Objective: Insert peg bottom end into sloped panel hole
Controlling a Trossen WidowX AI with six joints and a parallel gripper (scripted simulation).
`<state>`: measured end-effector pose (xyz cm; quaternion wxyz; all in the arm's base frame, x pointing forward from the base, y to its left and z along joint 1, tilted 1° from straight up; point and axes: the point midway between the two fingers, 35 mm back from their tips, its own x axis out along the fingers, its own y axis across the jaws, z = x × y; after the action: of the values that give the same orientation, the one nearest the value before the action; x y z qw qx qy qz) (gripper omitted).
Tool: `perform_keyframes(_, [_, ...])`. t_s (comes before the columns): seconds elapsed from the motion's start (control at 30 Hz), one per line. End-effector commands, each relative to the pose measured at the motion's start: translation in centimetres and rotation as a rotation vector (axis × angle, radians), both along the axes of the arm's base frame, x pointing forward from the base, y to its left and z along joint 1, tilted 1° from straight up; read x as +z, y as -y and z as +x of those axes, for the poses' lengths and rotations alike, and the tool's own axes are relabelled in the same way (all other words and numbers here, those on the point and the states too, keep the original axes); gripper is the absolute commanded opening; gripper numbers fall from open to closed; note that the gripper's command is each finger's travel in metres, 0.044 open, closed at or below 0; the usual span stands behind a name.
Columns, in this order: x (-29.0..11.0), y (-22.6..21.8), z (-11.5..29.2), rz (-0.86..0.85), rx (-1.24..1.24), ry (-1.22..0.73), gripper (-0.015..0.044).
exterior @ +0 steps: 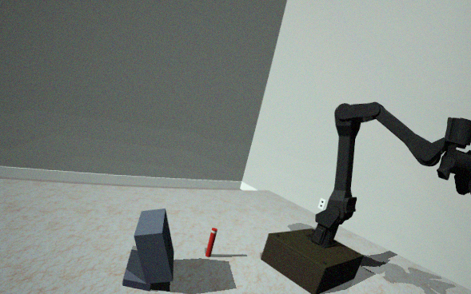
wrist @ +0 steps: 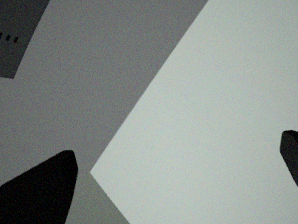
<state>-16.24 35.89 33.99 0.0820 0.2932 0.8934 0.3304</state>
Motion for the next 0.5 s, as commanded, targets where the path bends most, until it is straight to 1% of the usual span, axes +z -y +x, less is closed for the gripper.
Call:
perform_keyframes(0.0, [-0.6,-1.0,1.7,-0.028,-0.054,0.003,0.044])
perform_keyframes(0.47, [-2.8,-4.1,8.6,-0.141,-0.274,0.009,0.044])
